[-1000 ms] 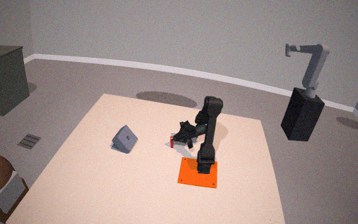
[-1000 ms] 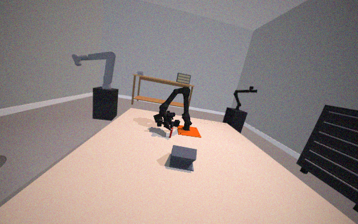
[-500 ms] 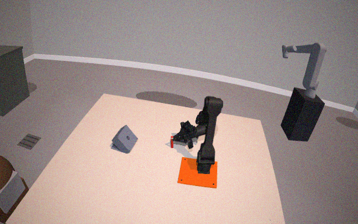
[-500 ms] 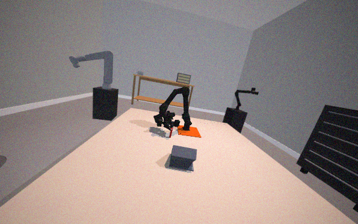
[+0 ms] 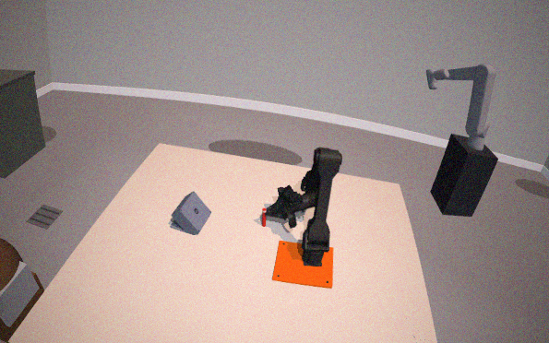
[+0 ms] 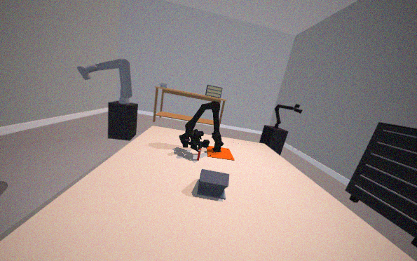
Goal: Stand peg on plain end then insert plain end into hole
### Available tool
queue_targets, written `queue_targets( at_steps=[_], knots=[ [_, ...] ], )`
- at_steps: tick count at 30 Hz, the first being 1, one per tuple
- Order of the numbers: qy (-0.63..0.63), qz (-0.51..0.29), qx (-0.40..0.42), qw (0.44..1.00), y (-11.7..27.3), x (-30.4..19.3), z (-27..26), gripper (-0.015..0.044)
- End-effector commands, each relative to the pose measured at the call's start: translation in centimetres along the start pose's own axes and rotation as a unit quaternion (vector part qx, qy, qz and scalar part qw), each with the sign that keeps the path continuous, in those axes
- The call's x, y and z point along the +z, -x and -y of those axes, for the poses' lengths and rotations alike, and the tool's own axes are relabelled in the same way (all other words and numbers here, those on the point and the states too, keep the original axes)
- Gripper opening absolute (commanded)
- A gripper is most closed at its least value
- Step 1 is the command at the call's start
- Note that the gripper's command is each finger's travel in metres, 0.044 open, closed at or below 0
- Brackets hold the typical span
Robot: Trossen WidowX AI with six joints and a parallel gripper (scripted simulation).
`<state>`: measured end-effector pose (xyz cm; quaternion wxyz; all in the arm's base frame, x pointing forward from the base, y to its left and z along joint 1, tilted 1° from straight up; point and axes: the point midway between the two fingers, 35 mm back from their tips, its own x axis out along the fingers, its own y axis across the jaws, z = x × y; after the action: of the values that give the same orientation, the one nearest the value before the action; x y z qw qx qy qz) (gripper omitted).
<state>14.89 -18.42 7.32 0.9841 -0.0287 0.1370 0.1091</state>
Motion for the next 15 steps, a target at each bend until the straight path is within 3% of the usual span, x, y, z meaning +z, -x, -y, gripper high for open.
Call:
queue_targets(
  at_steps=[1, 15],
  knots=[
    [0.000, 0.000, 0.000, 1.000, 0.06, -0.20, -0.02, 0.0049],
    [-0.004, 0.005, -0.004, 1.000, 0.23, -0.33, -0.02, 0.0049]
  ],
)
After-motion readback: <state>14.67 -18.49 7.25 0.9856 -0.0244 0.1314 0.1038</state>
